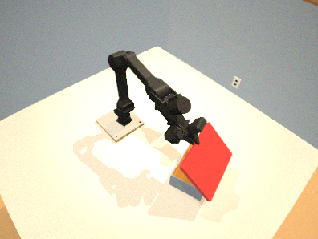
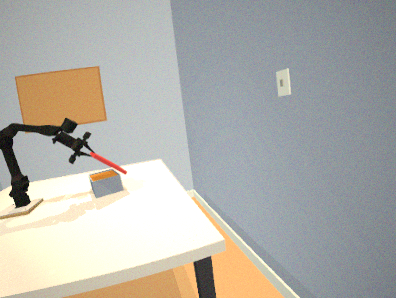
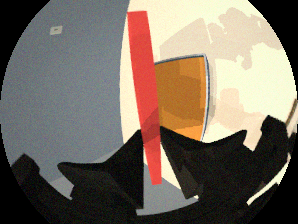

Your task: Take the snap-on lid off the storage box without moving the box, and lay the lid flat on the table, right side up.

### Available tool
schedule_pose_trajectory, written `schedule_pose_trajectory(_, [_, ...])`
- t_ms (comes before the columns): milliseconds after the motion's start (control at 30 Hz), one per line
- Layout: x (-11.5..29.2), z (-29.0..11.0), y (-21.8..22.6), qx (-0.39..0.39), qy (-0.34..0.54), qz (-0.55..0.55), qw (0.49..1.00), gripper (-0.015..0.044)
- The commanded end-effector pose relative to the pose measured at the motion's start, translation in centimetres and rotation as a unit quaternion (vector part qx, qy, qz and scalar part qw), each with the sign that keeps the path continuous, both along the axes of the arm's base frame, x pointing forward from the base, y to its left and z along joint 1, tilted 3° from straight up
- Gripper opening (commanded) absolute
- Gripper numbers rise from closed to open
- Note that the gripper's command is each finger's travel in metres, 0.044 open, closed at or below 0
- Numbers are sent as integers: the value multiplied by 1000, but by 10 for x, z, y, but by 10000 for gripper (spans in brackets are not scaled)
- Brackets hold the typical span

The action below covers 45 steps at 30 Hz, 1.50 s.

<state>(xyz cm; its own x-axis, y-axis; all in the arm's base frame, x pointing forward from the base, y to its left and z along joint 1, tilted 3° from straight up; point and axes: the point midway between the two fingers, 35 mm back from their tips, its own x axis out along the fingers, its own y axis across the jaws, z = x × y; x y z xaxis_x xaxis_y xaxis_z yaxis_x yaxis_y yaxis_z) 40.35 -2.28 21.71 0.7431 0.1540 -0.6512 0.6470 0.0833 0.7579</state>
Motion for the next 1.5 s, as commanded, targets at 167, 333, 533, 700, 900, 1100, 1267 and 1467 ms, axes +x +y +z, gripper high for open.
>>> schedule_pose_trajectory(167, [2, 18, -1, 0, -9, -2, 1000, 0])
schedule_pose_trajectory(333, [2, 25, -1, 0, -9, -2, 1000, 0])
schedule_pose_trajectory(533, [2, 32, -2, 0, -9, -2, 1000, 0])
schedule_pose_trajectory(700, [1, 29, 0, 0, -9, -2, 1000, 0])
schedule_pose_trajectory(900, [-4, 25, 13, 0, -9, -2, 1000, 0])
schedule_pose_trajectory(1100, [-8, 26, 24, 1, -9, -2, 1000, 0])
schedule_pose_trajectory(1267, [-11, 26, 34, 1, -9, -2, 1000, 0])
schedule_pose_trajectory(1467, [-15, 27, 45, 2, -9, -2, 1000, 0])
